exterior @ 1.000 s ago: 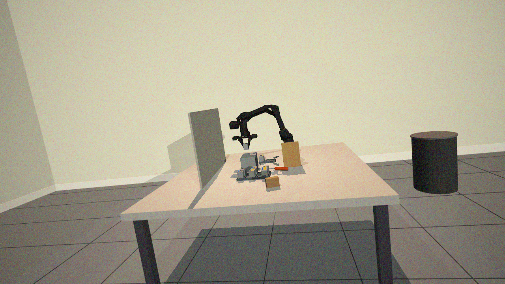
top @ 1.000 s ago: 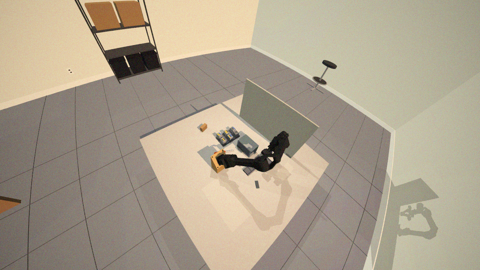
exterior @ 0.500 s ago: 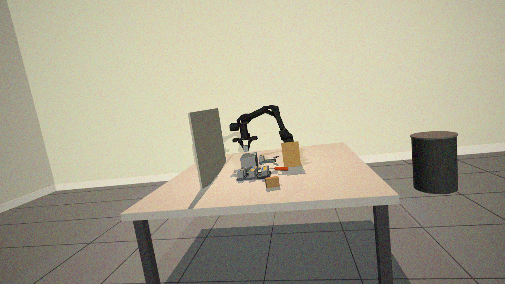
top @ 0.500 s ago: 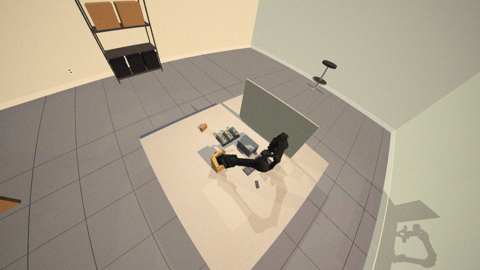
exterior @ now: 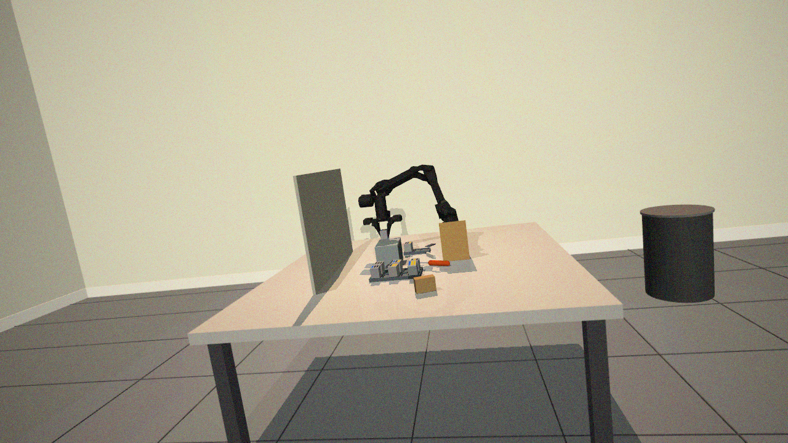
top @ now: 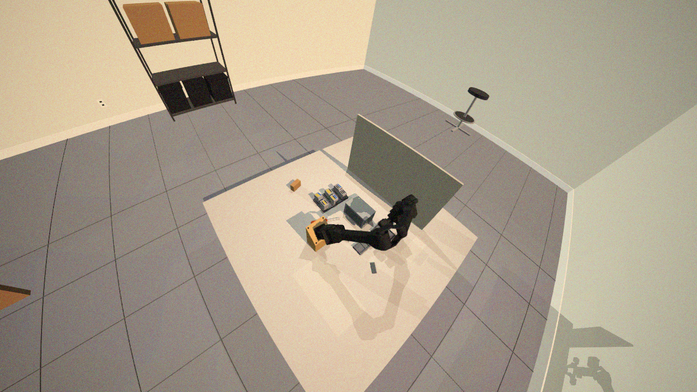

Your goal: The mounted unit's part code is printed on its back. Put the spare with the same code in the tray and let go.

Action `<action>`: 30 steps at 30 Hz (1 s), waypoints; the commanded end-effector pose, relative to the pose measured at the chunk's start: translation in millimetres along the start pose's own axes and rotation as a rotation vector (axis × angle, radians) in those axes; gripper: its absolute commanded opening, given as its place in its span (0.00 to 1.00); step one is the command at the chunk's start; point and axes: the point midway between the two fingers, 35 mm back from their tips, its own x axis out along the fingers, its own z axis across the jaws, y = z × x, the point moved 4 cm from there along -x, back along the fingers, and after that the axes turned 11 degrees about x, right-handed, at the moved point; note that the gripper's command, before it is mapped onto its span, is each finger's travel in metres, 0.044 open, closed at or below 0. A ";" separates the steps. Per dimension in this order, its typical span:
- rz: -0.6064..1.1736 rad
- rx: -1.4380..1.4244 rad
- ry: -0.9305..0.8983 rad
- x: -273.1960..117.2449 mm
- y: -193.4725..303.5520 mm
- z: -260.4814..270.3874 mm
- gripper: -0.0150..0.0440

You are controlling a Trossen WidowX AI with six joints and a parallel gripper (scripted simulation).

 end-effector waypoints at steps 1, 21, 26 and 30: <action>0.005 -0.004 0.005 5.4 0.7 -1.1 0.25; 0.003 -0.004 0.004 24.4 0.1 -1.8 0.25; 0.002 -0.004 0.004 29.2 -0.2 -2.2 0.25; 0.002 -0.004 0.004 32.9 -0.4 -2.5 0.25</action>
